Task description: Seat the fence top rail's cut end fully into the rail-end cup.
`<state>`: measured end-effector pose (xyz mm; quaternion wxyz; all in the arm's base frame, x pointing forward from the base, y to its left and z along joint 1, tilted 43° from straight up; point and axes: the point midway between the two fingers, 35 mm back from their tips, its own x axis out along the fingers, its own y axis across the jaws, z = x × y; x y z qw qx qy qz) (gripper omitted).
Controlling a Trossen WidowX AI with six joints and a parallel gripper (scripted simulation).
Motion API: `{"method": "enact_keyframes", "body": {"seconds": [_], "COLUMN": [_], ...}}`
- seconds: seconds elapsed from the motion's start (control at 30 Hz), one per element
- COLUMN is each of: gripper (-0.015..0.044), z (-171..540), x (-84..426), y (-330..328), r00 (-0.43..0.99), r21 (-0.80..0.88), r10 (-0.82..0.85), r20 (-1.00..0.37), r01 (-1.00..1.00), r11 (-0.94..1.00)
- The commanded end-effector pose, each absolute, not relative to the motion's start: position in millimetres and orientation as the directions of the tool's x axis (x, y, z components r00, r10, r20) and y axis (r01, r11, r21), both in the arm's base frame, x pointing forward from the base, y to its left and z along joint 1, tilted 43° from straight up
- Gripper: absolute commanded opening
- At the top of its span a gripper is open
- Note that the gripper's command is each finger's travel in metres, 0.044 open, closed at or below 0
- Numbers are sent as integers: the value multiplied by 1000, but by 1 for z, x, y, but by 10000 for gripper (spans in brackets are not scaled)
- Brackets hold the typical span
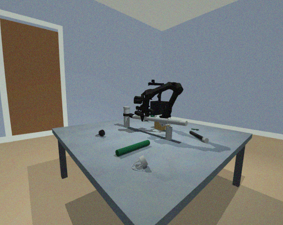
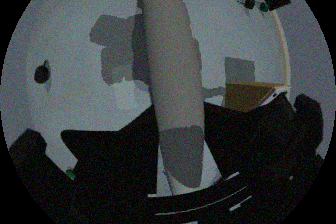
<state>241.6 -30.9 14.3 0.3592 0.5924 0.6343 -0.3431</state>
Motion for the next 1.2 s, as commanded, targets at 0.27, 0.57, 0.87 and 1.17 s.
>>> {"method": "enact_keyframes", "body": {"seconds": [0.27, 0.57, 0.87, 1.17], "gripper": [0, 0, 0, 0], "z": [14, 14, 14, 14], "x": [242, 244, 249, 251], "y": [-31, -36, -41, -43], "r00": [-40, -40, -39, -39], "r21": [-9, -9, -9, -9], "r10": [505, 504, 504, 504], "r20": [-862, -863, -863, -863], "r01": [998, 998, 998, 998], "r11": [63, 63, 63, 63]}}
